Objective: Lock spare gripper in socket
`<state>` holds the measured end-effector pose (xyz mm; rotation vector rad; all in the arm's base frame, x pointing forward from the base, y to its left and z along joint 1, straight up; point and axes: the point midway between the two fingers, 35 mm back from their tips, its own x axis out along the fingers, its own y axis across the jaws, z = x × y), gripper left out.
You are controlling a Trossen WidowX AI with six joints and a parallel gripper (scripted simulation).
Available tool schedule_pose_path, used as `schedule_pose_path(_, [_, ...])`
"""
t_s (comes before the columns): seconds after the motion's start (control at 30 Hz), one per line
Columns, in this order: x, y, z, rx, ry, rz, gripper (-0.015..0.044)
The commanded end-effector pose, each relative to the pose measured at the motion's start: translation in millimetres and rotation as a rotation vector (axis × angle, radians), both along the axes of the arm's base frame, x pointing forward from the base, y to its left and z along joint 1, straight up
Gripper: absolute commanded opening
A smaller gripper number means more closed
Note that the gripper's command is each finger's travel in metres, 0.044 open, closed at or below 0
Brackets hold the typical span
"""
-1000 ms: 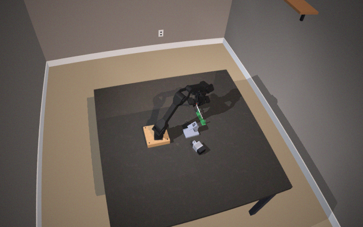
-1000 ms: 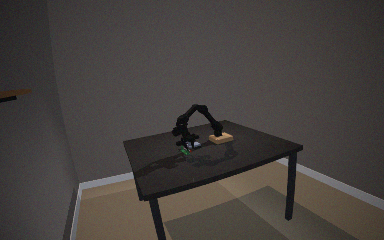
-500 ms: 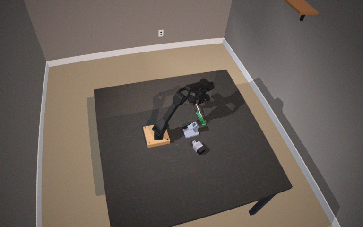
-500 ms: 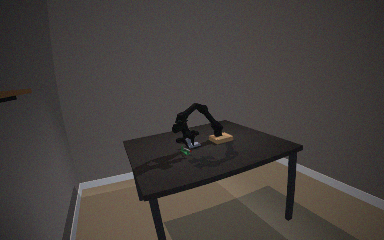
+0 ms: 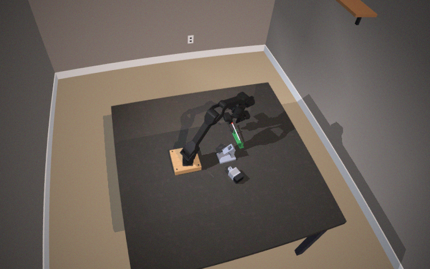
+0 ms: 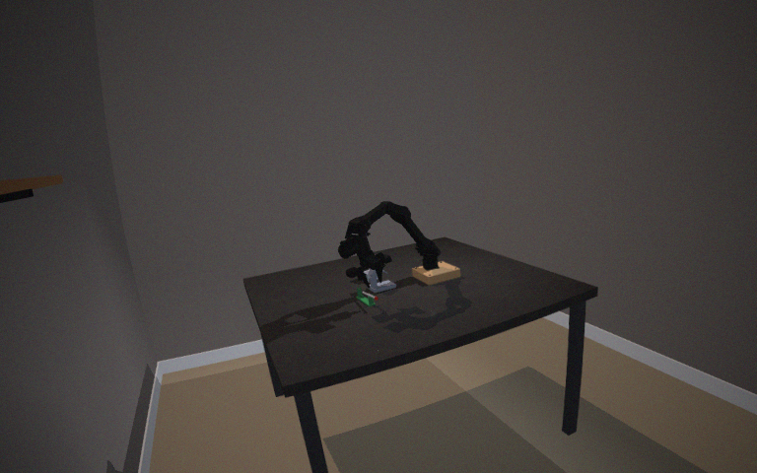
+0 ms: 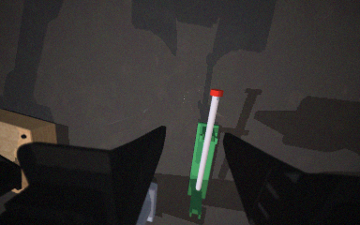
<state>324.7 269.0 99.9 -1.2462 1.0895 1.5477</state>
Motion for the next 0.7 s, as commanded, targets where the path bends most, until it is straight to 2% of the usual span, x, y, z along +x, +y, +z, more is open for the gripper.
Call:
schedule_pose_path(0.0, [18.7,-38.3,45.5,0.022,-0.127,-0.014,0.018])
schedule_pose_path(0.2, [21.2,-45.9,51.5,0.022,-0.15,-0.015,0.018])
schedule_pose_path(0.47, [21.7,-45.3,-10.5,0.022,-0.15,-0.015,0.018])
schedule_pose_path(0.67, [20.8,-45.8,-19.4,0.022,-0.149,-0.015,0.018])
